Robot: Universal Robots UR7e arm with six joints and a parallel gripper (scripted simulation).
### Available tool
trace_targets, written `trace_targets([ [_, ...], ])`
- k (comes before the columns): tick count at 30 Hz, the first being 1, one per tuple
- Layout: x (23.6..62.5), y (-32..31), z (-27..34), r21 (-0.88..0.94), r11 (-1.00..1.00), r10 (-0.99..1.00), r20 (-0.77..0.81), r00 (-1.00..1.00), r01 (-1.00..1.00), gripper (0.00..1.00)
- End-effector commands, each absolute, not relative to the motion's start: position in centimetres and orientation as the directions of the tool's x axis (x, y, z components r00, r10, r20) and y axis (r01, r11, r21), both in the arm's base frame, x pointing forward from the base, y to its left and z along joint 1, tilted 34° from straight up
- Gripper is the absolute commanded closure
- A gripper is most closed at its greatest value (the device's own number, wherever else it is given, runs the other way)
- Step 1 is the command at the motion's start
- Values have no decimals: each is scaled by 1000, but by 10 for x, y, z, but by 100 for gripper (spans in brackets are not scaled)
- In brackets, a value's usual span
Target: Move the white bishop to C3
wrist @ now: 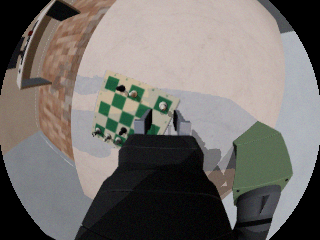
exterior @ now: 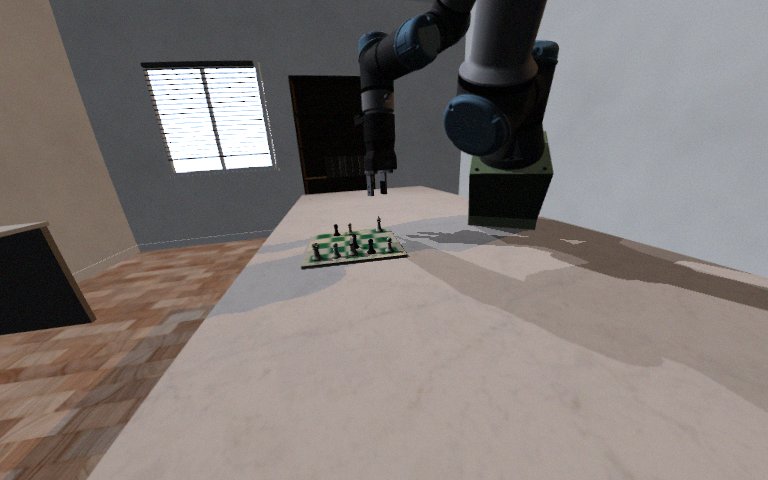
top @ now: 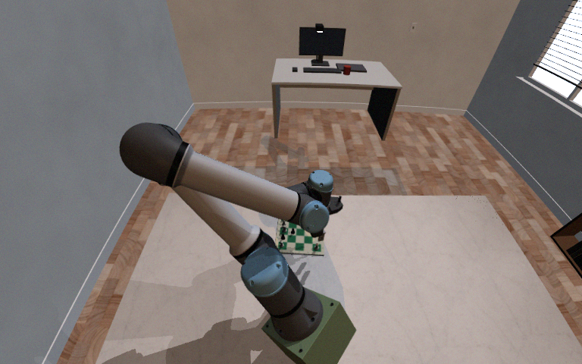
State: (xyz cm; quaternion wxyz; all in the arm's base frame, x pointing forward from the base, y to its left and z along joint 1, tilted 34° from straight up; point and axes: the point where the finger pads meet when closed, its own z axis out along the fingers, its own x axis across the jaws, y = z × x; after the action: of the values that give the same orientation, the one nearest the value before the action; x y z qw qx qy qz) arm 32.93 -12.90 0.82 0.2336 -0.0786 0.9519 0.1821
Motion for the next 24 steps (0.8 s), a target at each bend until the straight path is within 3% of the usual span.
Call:
trace_targets([
  [1, 330, -129, 6, 309, 922, -65, -474, -878, -235, 27],
  [24, 341, -119, -15, 309, 922, -65, -474, -878, -235, 27],
])
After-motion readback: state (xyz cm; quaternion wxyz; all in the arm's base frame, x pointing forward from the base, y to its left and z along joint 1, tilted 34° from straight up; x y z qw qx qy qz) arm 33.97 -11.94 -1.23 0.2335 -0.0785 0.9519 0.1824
